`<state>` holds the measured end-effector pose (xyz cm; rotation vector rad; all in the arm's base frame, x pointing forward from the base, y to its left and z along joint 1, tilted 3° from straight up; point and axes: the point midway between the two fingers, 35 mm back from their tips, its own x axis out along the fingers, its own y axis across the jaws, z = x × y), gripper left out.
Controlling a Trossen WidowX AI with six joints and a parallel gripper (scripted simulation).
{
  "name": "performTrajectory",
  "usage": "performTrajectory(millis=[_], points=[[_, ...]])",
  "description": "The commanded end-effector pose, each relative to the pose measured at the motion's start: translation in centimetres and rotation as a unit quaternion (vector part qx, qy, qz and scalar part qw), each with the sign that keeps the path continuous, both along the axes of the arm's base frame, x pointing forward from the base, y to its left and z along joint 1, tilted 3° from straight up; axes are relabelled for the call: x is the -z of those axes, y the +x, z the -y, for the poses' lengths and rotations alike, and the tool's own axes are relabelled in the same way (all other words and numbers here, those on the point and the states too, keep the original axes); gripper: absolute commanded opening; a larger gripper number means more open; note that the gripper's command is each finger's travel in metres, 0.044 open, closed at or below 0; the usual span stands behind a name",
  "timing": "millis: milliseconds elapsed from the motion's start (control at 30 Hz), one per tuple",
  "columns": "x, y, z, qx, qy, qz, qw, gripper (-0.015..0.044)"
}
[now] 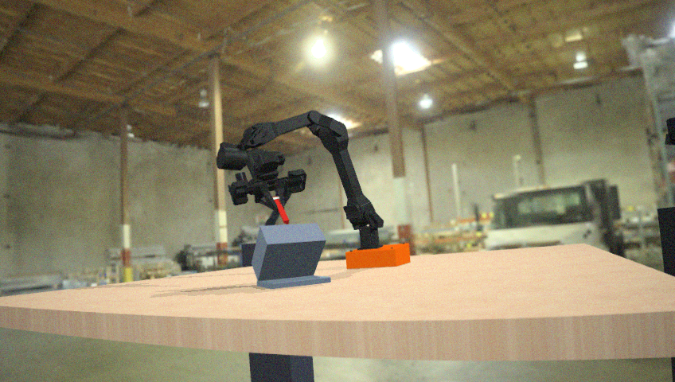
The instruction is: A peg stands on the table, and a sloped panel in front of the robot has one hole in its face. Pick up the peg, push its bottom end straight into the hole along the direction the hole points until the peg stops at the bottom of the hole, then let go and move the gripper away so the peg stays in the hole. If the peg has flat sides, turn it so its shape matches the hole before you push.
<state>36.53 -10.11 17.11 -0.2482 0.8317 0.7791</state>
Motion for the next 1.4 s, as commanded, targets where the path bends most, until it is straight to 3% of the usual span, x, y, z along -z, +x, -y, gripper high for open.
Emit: performTrajectory(millis=[0, 367, 1367], points=[[-0.2, 0.0, 0.6, -0.008, -0.003, 0.017, 1.000, 0.0000], [-0.6, -0.2, 2.0, -0.028, -0.014, 0.057, 0.998, 0.0000], [2.5, 2.4, 0.5, -0.043, -0.025, 0.093, 0.994, 0.0000]])
